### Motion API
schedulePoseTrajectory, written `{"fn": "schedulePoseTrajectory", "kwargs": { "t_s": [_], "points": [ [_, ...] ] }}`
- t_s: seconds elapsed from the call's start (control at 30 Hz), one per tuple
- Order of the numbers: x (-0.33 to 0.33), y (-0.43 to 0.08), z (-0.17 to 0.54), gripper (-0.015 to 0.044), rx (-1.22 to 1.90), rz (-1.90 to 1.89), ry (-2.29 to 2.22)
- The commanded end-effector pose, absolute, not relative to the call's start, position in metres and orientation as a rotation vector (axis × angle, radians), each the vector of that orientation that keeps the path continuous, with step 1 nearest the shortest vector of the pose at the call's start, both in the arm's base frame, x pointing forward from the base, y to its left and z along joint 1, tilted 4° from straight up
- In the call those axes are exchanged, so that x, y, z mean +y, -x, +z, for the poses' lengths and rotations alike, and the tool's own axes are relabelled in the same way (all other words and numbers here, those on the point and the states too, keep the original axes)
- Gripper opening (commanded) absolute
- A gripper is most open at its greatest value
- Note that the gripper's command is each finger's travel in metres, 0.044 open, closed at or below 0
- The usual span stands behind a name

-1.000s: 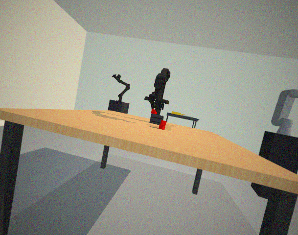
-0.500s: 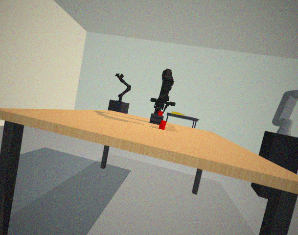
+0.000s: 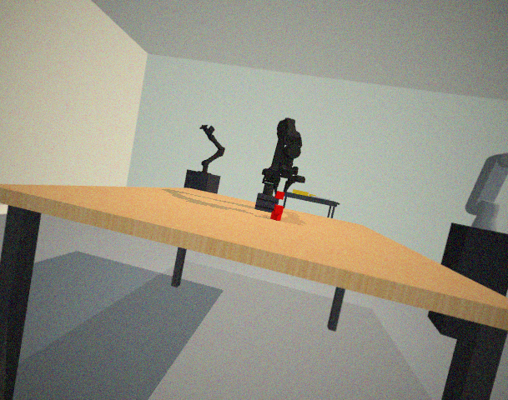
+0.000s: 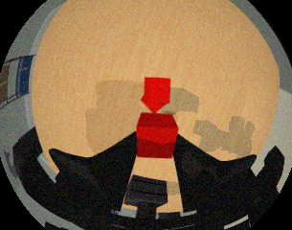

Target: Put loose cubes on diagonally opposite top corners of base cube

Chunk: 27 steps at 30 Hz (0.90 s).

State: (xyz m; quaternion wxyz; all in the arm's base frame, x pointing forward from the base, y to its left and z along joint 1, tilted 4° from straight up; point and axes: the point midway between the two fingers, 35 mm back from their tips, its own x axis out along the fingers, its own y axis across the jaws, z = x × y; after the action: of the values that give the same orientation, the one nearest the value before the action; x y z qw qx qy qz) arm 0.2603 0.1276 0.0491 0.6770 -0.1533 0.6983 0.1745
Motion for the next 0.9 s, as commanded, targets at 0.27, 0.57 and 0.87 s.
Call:
{"fn": "schedulePoseTrajectory", "kwargs": {
  "t_s": [0.27,0.57,0.87],
  "points": [
    [0.127,-0.255,0.022,0.0105,1.576,0.406,0.353],
    [0.127,-0.255,0.02,0.0105,1.576,0.406,0.353],
    [0.128,-0.255,-0.002,0.0105,1.576,0.404,0.351]
  ]
}}
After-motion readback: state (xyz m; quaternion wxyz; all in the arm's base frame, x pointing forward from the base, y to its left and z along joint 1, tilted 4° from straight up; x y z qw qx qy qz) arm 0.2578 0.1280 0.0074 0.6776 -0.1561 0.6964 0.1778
